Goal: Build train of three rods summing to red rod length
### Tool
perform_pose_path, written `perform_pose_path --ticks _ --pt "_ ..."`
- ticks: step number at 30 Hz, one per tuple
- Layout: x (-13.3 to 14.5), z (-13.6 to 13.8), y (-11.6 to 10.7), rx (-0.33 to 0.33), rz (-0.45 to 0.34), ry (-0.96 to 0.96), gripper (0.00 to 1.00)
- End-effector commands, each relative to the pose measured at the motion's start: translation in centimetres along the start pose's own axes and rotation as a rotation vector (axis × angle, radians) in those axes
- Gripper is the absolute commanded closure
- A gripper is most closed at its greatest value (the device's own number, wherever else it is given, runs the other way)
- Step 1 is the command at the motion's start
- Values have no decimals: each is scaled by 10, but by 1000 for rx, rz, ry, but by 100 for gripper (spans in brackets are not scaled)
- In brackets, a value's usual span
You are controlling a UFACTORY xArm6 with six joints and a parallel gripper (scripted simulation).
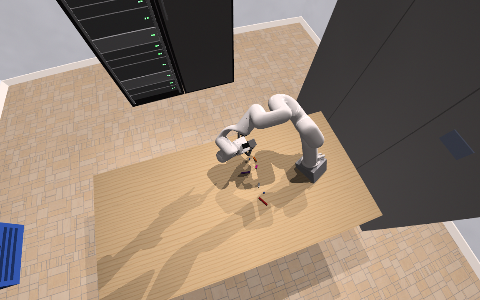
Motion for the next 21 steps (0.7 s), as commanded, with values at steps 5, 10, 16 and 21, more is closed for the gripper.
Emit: perform_pose_path --ticks 5,10,16,21 --pt "-3 14 -7 104 -245 -24 0" --pt "-3 24 -10 171 -392 -41 0" --pt "-4 34 -12 234 -532 -57 0" --pt "-3 46 -13 309 -698 -76 0"
Point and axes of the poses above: the point where the finger pads meet when closed, its own y axis out along the fingers, its own z axis across the jaws, x = y × z, the point moved 5 cm from there along -y, back along the fingers, and after that the axes turned 4 degrees about -y, right-handed, at the moved point
